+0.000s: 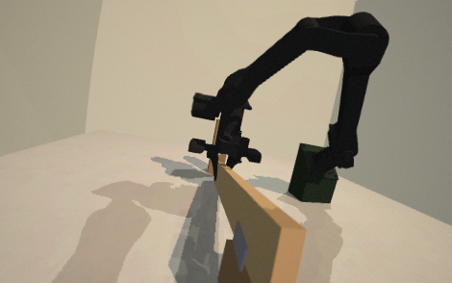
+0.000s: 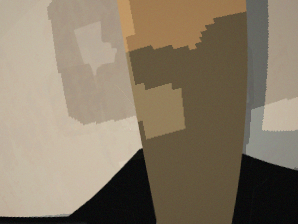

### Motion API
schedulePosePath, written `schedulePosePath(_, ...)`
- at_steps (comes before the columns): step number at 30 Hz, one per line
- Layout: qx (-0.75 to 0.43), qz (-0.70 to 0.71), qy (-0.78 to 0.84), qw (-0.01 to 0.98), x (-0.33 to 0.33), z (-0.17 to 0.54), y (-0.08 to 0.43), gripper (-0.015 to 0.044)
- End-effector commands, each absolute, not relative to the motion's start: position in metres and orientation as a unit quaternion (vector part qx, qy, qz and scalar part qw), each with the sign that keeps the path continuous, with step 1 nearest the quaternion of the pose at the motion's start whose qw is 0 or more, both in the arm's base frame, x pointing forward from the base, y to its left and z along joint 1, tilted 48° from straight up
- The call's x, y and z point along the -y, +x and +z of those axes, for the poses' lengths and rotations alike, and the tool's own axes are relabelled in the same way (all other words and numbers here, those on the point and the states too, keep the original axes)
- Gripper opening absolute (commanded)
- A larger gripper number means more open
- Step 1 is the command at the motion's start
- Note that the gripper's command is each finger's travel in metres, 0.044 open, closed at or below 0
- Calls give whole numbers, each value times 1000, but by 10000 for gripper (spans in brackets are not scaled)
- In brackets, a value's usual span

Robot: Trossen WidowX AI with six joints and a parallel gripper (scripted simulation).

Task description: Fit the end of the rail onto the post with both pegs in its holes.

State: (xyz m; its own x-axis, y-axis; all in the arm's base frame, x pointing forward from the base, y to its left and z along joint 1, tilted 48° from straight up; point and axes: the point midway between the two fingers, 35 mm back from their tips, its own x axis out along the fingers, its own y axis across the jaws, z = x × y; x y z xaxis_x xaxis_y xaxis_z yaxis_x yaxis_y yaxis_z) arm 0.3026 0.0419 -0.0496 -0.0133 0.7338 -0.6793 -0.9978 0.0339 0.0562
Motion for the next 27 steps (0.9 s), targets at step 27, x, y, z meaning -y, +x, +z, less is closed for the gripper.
schedulePosePath(27, -279, 654, -234, 663, -37, -46, 303, 0)
